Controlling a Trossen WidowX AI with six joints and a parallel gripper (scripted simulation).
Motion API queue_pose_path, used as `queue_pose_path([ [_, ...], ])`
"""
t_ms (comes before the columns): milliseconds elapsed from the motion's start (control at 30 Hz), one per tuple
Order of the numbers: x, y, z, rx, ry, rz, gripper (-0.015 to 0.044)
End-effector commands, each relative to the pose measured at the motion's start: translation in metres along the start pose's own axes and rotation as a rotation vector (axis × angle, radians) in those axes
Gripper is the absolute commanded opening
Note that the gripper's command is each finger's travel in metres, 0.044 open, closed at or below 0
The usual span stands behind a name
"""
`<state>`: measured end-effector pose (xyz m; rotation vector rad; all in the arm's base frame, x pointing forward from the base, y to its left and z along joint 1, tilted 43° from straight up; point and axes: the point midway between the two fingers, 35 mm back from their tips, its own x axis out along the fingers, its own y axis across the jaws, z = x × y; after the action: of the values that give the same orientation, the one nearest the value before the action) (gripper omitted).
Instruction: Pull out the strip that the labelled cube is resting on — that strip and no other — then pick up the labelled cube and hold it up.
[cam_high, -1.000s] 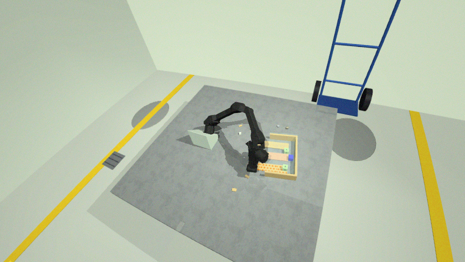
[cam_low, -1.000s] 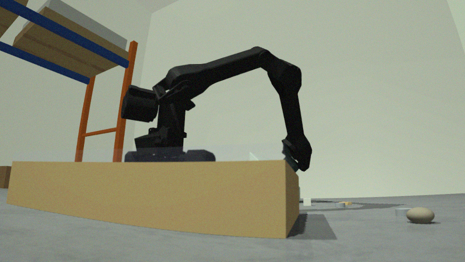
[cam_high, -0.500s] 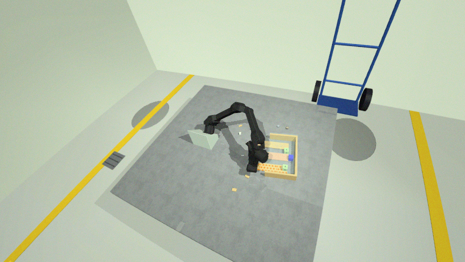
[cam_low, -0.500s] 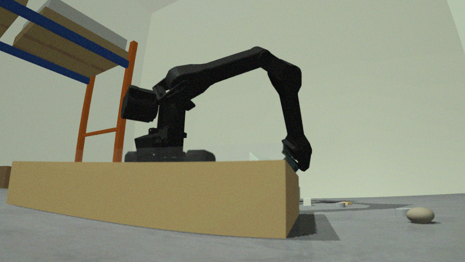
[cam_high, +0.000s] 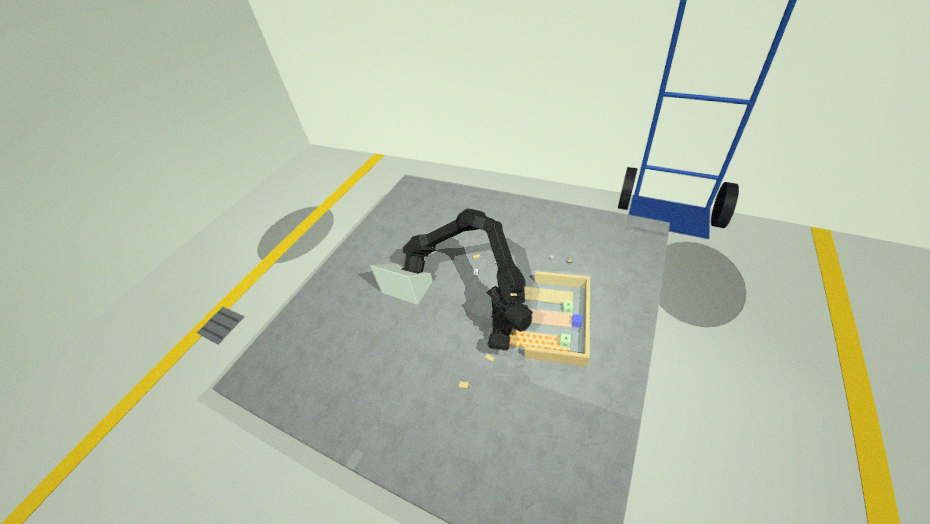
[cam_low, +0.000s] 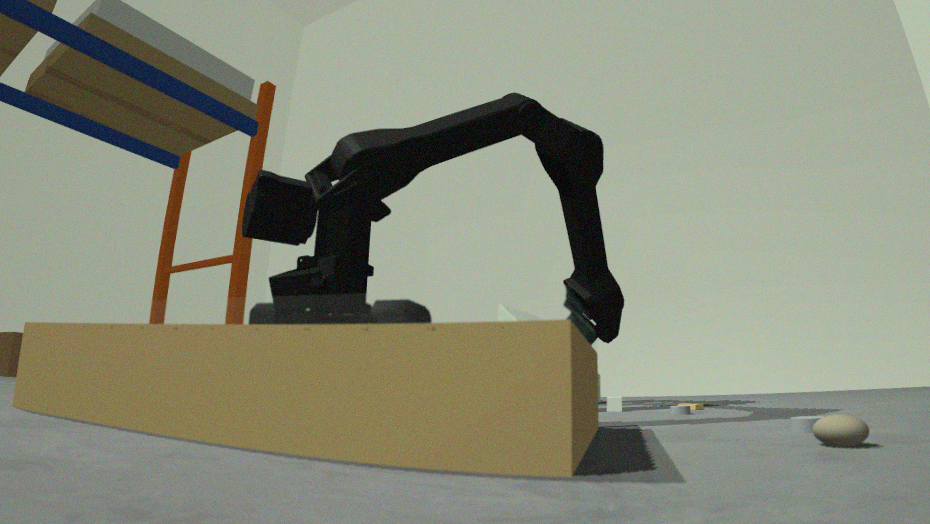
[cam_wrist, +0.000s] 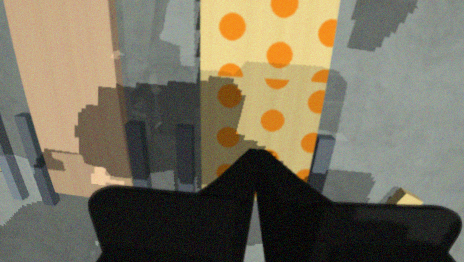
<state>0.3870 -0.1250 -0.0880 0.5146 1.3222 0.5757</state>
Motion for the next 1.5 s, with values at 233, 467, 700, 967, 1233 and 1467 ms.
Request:
queue_pose_path([
  [233,0.003,0.000,0.001,0.001,-0.002,0.001,0.0000],
  [467,0.003,0.000,0.001,0.001,-0.002,0.001,0.0000],
  [700,0.004,0.000,0.002,0.001,-0.002,0.001,0.0000],
  [967,0.004,0.000,-0.007,0.002,-0.002,0.001,0.0000],
  [1233,0.005,-0.001,-0.020,0.002,-0.002,0.001,0.0000],
  [1467,0.005,-0.001,-0.031,0.003,-0.001,0.001,0.0000],
])
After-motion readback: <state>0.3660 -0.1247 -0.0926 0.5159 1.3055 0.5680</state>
